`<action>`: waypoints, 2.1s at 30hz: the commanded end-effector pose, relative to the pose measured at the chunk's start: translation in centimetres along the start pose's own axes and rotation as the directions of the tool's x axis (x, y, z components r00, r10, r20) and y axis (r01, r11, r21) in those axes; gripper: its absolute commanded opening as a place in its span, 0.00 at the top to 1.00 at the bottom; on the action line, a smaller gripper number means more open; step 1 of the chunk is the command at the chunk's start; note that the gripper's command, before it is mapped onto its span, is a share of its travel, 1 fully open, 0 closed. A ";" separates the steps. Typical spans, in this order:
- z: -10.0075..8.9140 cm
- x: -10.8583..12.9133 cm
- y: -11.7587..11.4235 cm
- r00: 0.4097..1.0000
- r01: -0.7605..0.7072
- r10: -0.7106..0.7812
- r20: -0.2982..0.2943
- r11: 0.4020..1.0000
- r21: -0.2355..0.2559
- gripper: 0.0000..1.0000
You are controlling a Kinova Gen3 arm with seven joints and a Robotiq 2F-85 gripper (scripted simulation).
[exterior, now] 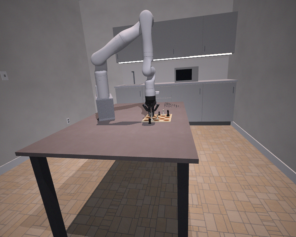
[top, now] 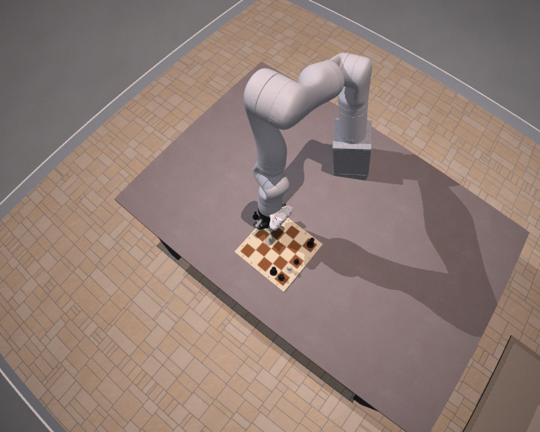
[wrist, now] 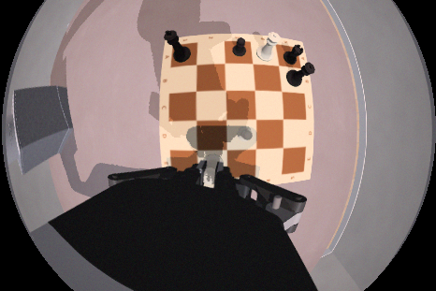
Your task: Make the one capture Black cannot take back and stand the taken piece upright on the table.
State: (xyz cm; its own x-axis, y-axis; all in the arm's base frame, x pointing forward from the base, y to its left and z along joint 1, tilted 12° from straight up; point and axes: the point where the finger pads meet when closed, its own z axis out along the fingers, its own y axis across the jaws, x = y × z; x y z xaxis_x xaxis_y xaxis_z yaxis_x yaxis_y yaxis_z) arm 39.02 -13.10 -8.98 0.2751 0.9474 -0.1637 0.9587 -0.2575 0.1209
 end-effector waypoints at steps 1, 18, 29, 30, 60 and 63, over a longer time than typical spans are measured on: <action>-0.3 0.0 0.1 1.000 0.000 0.000 0.000 1.000 -0.002 1.00; -8.0 0.0 0.1 1.000 0.000 0.000 0.000 1.000 -0.002 1.00; -10.0 0.0 0.0 1.000 0.000 0.000 0.000 1.000 -0.002 1.00; -10.0 0.0 0.0 1.000 0.000 0.000 0.000 1.000 -0.002 1.00; -10.0 0.2 3.7 0.995 0.103 -0.103 0.000 0.995 -0.002 1.00; -9.6 0.2 3.7 0.995 0.103 -0.103 0.000 0.995 -0.002 1.00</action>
State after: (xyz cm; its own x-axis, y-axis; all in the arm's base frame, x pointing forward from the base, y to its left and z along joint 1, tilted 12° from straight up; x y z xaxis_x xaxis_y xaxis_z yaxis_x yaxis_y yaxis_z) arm 41.98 -11.91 1.06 0.1738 0.9692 -0.1747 0.9818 -0.1568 0.1070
